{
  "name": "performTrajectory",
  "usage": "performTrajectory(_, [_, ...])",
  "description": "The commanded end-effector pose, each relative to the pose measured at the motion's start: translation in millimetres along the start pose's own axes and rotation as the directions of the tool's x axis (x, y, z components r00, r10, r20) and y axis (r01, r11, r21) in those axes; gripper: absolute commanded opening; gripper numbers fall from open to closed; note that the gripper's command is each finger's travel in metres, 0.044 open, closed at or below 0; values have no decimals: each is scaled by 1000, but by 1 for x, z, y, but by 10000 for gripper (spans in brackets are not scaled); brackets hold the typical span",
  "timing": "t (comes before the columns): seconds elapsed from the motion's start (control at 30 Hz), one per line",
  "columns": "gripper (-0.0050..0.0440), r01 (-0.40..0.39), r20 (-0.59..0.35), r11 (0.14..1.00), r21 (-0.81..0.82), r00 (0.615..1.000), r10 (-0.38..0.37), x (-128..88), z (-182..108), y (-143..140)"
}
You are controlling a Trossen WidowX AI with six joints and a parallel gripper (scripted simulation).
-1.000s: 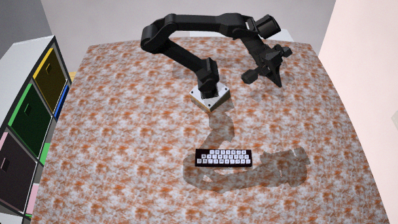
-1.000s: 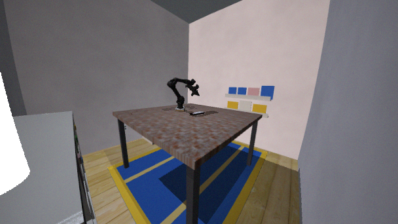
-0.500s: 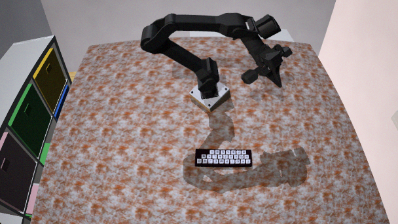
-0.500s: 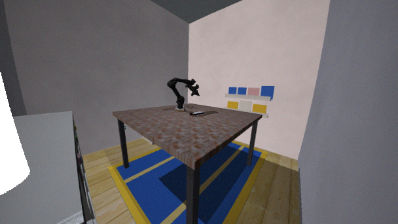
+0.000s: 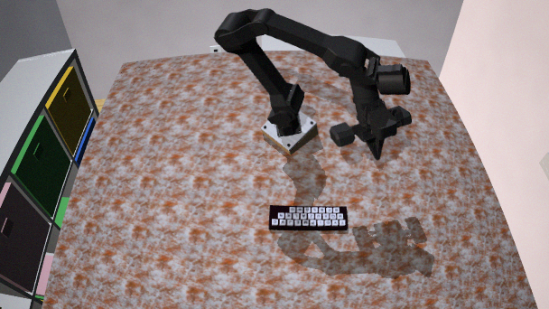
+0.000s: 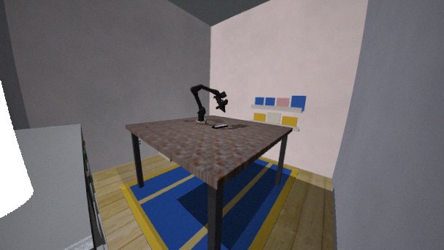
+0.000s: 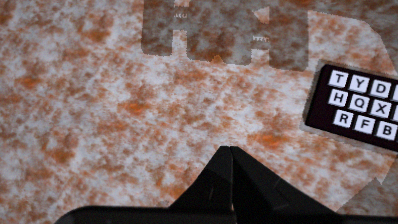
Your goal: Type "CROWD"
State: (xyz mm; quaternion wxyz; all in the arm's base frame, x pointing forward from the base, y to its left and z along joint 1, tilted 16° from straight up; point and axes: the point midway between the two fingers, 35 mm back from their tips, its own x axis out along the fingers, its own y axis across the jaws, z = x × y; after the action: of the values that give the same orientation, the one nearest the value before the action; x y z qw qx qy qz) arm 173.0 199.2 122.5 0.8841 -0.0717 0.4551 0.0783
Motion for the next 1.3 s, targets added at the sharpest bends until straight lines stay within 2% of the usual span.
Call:
performTrajectory(0.0, [0, 107, -121, 993, 43, 988, -101, 29, 14, -27])
performTrajectory(0.13, [0, 154, -188, 986, 66, 972, -139, 44, 18, -43])
performTrajectory(0.27, [0, 234, -326, 965, 116, 927, -186, 71, 23, -79])
performTrajectory(0.43, [0, 293, -451, 941, 171, 872, -190, 93, 22, -115])
performTrajectory(0.83, [0, 294, -453, 940, 172, 871, -189, 94, 22, -116])
performTrajectory(0.9, [0, 294, -454, 940, 172, 871, -189, 91, 21, -126])
performTrajectory(1.03, [0, 294, -453, 940, 172, 871, -189, 77, 12, -170])
performTrajectory(1.27, [0, 294, -453, 940, 172, 871, -189, 76, 11, -172])
